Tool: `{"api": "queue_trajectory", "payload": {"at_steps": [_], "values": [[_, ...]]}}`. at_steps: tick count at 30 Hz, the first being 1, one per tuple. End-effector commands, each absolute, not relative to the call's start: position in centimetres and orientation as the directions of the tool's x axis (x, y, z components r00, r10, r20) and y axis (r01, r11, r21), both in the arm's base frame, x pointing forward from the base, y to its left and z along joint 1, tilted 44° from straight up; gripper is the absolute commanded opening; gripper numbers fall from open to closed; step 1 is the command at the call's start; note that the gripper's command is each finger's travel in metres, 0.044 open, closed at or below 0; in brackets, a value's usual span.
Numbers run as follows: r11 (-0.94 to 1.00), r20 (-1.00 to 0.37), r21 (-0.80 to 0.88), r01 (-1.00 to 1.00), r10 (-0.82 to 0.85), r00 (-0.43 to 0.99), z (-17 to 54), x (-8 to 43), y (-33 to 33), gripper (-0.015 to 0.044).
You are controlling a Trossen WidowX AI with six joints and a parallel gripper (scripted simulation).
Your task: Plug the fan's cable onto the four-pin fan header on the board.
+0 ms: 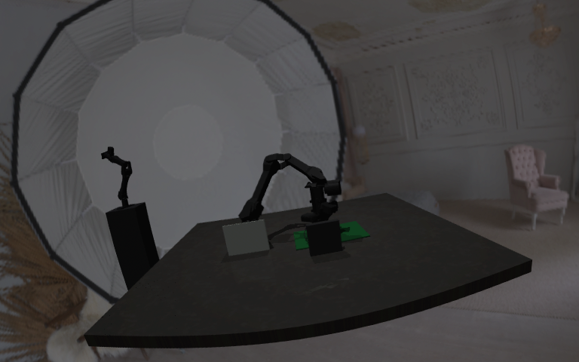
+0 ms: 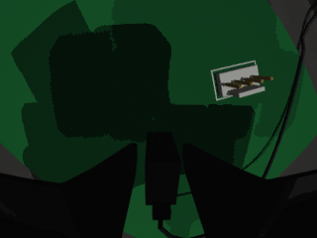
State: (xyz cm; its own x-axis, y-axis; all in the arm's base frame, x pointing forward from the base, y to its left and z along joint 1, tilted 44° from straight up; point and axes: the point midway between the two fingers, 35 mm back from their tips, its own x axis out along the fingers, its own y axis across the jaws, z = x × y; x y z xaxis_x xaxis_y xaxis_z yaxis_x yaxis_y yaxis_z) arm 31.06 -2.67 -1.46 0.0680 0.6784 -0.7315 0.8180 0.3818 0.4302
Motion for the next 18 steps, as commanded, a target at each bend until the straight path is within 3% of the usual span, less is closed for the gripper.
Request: {"api": "queue_trajectory", "payload": {"at_steps": [1,3,18], "values": [[0.382,-0.731,0.430,0.818,0.679,0.068,-1.4,31.1,-2.7,0.0046],[0.382,-0.731,0.430,0.818,0.679,0.068,-1.4,31.1,-2.7,0.0000],[0.391,-0.730,0.440,0.808,0.680,0.069,2.0,30.8,-6.2,0.0000]]}}
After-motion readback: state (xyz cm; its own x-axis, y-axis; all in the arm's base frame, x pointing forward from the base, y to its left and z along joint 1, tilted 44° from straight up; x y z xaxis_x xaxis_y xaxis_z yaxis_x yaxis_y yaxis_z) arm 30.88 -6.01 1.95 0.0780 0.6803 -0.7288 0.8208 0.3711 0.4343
